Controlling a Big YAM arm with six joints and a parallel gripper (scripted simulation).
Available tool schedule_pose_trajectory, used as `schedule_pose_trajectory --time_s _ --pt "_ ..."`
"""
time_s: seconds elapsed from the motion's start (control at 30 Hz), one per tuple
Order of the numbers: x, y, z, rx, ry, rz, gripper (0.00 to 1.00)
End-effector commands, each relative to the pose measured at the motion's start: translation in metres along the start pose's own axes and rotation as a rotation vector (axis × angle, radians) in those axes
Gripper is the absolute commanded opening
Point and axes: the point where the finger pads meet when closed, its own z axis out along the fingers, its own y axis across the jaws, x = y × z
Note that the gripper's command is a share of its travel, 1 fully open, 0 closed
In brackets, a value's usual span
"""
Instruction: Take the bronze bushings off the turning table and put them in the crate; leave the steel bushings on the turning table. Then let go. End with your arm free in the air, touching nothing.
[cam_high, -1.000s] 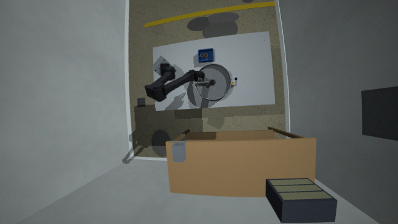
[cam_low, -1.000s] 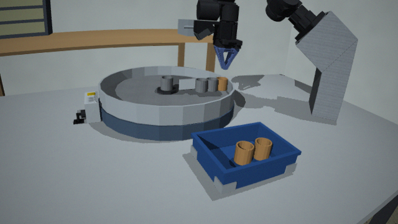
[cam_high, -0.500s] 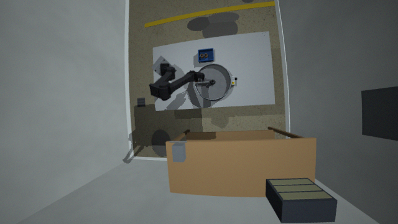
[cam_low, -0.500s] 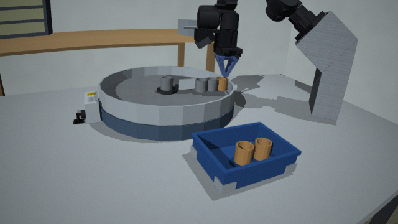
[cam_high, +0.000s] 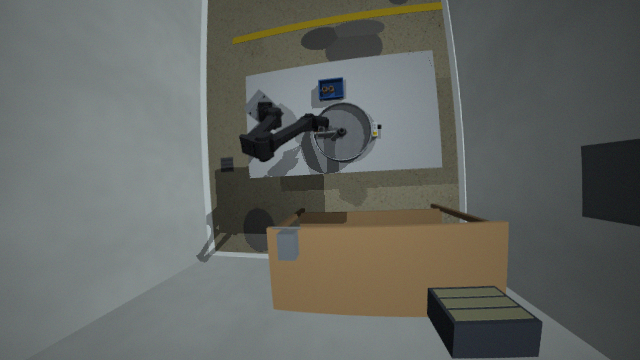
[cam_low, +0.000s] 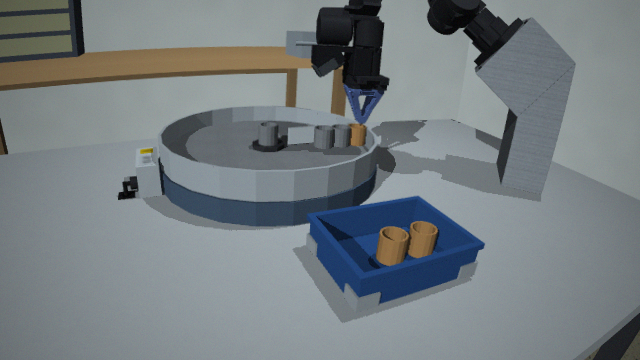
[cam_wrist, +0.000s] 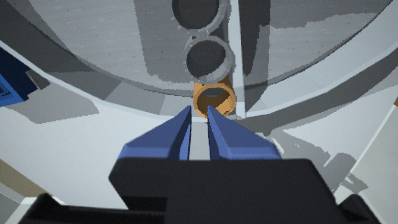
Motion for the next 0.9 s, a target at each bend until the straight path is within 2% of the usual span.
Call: schedule_pose_trajectory --time_s 0.0,0.87 --pt "-0.0091 0.0013 -0.0015 -0.005 -0.025 -0.005 0.14" --pt "-0.0106 0.004 -0.0012 -0.008 -0.018 -0.01 0.14"
